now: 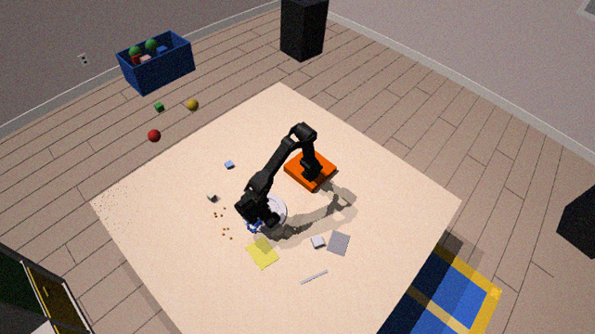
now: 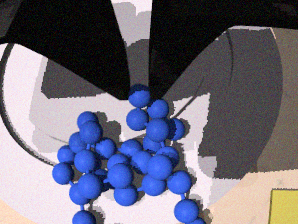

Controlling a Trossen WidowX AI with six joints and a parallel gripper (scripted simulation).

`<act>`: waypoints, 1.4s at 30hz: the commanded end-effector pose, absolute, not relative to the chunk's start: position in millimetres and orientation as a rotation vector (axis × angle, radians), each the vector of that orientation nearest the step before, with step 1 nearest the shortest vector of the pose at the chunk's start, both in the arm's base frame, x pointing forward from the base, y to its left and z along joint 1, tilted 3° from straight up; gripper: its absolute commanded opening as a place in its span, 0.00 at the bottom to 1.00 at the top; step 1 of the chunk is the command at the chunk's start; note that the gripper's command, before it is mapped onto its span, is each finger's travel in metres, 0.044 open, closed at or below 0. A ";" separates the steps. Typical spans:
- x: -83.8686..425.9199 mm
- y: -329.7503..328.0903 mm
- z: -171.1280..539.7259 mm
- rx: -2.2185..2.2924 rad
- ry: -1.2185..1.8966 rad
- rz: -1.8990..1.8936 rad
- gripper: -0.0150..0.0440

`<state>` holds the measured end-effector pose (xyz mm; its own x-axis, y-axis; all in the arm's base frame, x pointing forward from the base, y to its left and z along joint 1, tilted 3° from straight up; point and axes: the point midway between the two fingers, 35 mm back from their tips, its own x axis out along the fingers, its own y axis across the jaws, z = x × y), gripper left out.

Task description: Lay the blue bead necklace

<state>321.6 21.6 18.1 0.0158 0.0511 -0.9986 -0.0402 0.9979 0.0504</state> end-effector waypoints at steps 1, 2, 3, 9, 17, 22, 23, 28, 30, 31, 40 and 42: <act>318.3 21.2 13.2 0.003 1.573 0.072 0.25; 318.3 21.2 13.2 0.003 1.573 0.072 0.25; 318.3 21.2 13.2 0.003 1.573 0.072 0.25; 318.3 21.2 13.2 0.003 1.573 0.072 0.25; 318.3 21.2 13.2 0.003 1.573 0.072 0.25; 318.3 21.2 13.2 0.003 1.573 0.072 0.25; 318.3 21.2 13.2 0.003 1.573 0.072 0.25; 318.3 21.2 13.2 0.003 1.573 0.072 0.25; 318.3 21.2 13.2 0.003 1.573 0.072 0.25; 318.3 21.2 13.2 0.003 1.573 0.072 0.25; 318.3 21.2 13.2 0.003 1.573 0.072 0.25; 320.4 21.2 16.7 0.007 1.559 0.069 0.30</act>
